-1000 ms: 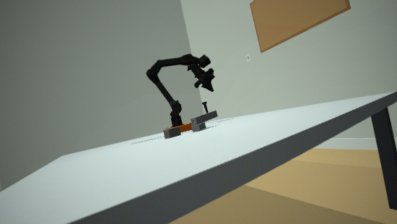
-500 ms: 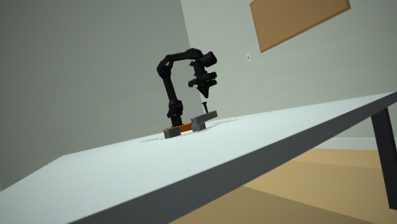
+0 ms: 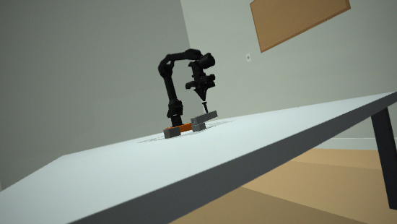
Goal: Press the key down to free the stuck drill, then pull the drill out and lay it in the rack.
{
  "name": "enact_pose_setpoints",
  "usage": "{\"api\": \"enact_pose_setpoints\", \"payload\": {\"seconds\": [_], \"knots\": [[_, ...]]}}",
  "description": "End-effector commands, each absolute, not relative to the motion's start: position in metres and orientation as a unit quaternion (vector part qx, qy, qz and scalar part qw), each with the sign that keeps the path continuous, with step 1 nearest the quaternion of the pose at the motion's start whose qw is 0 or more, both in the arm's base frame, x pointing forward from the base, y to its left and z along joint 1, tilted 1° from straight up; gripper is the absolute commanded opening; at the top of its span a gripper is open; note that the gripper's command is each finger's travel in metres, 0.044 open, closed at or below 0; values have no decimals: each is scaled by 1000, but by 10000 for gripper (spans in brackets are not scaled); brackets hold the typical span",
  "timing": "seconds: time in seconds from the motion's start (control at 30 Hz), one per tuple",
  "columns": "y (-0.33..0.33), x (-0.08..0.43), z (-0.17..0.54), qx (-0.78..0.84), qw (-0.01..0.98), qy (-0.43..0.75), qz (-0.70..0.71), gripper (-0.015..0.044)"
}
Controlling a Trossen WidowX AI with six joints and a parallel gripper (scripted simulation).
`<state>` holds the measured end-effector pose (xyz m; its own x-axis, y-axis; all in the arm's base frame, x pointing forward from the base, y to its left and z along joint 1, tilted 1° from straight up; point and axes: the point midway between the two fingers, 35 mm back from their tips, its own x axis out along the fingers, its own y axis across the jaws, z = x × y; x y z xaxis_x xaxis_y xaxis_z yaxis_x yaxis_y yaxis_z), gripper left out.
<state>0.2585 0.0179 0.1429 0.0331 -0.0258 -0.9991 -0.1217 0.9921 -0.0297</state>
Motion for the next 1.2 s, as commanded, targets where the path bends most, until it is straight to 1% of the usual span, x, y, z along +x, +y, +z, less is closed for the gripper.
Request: {"api": "enact_pose_setpoints", "payload": {"seconds": [0.0, 1.17], "knots": [[17, 257, 135, -53, 712, 699, 37, 0], [18, 254, 132, -53, 712, 699, 37, 0]]}}
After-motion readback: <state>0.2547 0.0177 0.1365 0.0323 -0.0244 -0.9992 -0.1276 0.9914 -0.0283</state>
